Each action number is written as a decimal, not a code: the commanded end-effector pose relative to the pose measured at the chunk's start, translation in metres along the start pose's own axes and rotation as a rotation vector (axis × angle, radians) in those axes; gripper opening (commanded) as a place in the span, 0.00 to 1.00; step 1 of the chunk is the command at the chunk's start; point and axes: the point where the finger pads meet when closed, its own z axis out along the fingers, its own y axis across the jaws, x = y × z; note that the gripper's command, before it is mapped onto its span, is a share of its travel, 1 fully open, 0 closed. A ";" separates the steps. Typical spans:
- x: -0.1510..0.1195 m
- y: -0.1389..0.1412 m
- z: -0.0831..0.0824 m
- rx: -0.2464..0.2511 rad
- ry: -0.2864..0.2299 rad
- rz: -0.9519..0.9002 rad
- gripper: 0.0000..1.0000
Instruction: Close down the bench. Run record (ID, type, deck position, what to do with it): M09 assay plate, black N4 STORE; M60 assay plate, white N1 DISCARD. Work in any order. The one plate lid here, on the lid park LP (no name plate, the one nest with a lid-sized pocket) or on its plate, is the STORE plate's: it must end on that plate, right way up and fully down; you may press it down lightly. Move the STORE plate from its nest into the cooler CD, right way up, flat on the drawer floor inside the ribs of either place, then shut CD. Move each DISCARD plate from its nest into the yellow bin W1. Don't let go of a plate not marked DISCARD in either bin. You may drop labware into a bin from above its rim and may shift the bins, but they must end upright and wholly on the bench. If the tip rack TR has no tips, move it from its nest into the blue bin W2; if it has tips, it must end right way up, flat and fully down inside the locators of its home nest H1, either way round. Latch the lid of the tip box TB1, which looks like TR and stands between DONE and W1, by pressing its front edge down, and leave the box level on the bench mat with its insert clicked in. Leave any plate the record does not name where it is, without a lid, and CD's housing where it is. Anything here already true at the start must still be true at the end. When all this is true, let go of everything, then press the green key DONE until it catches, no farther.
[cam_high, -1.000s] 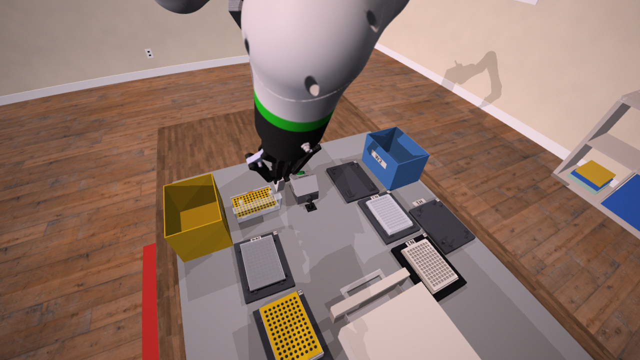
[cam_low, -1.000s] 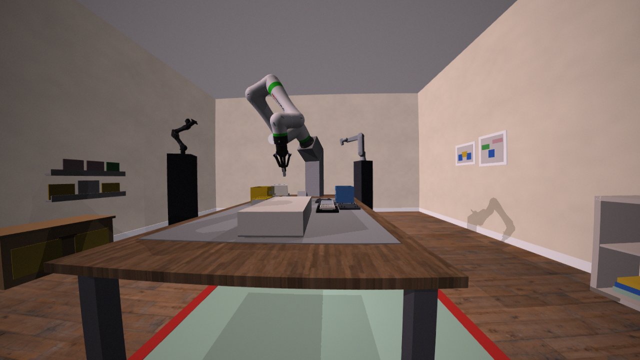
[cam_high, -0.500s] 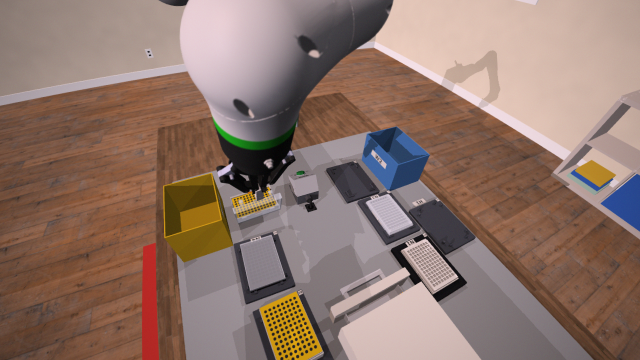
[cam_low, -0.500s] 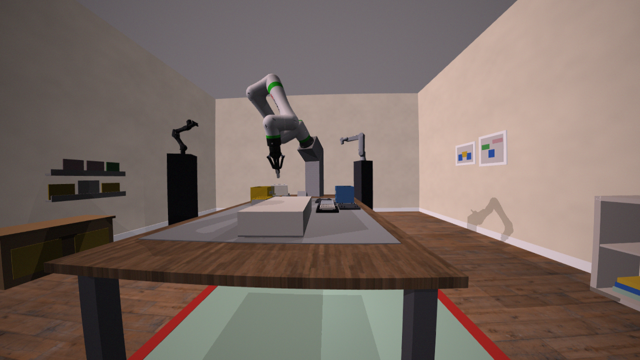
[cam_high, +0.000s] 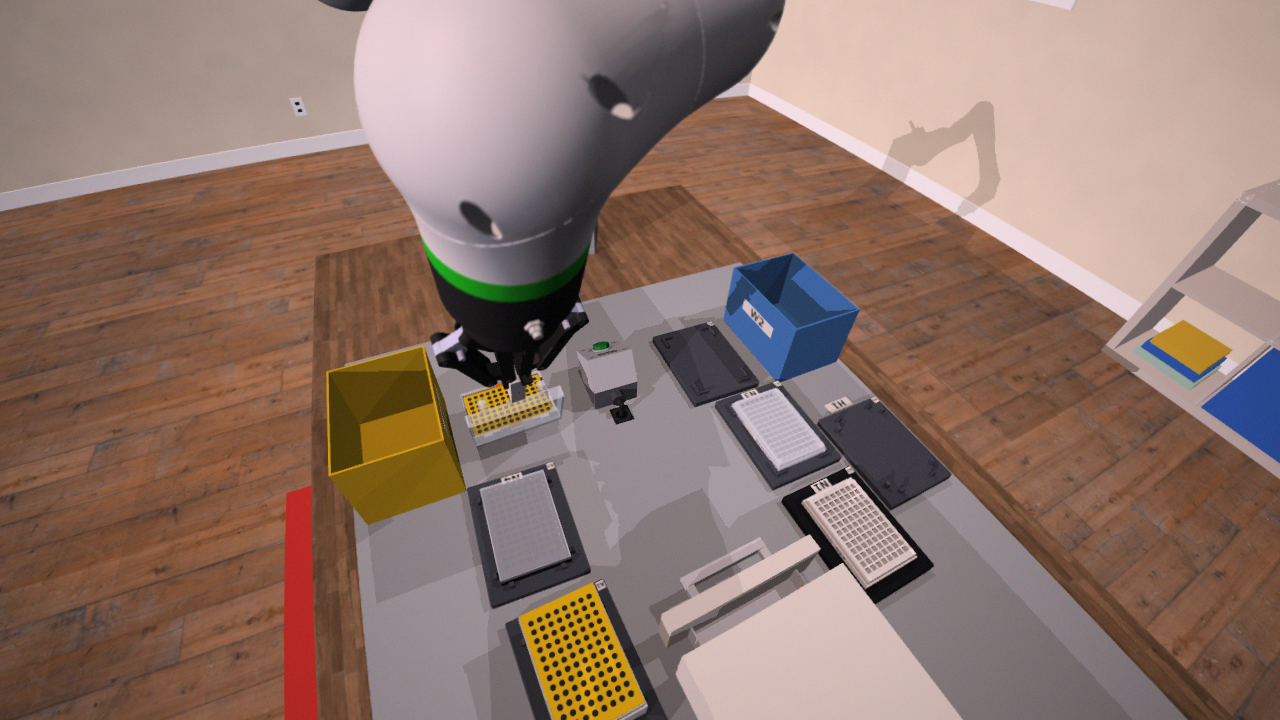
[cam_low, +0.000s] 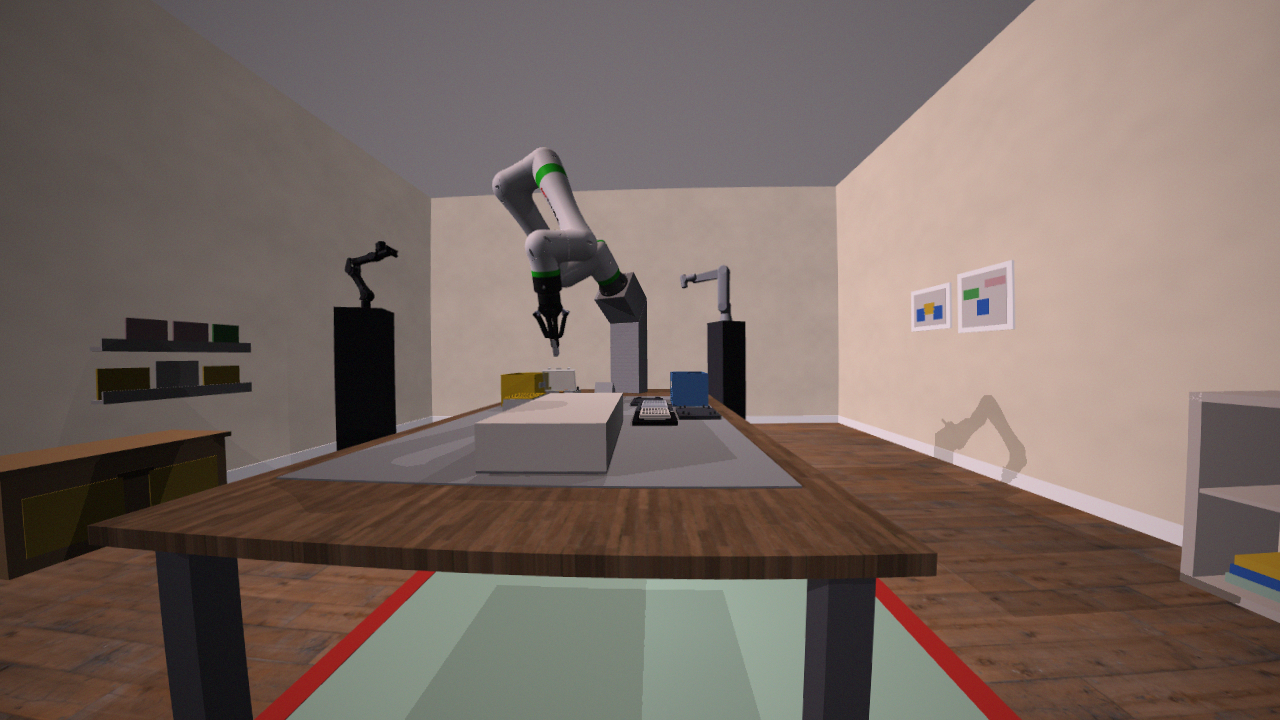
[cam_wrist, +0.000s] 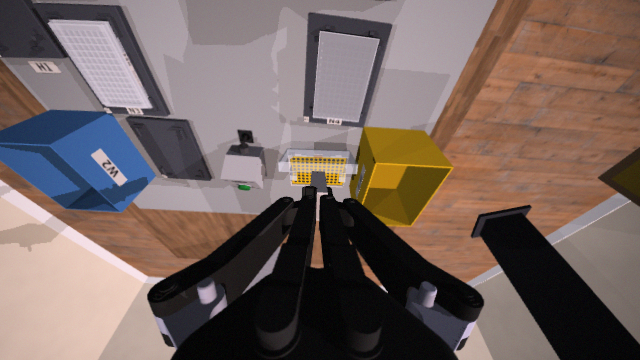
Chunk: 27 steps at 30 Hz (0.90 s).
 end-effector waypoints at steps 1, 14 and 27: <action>0.001 0.000 0.001 0.000 0.000 0.000 0.00; 0.009 0.000 0.018 0.000 0.000 0.000 0.00; 0.017 0.000 0.036 0.000 0.000 0.000 0.00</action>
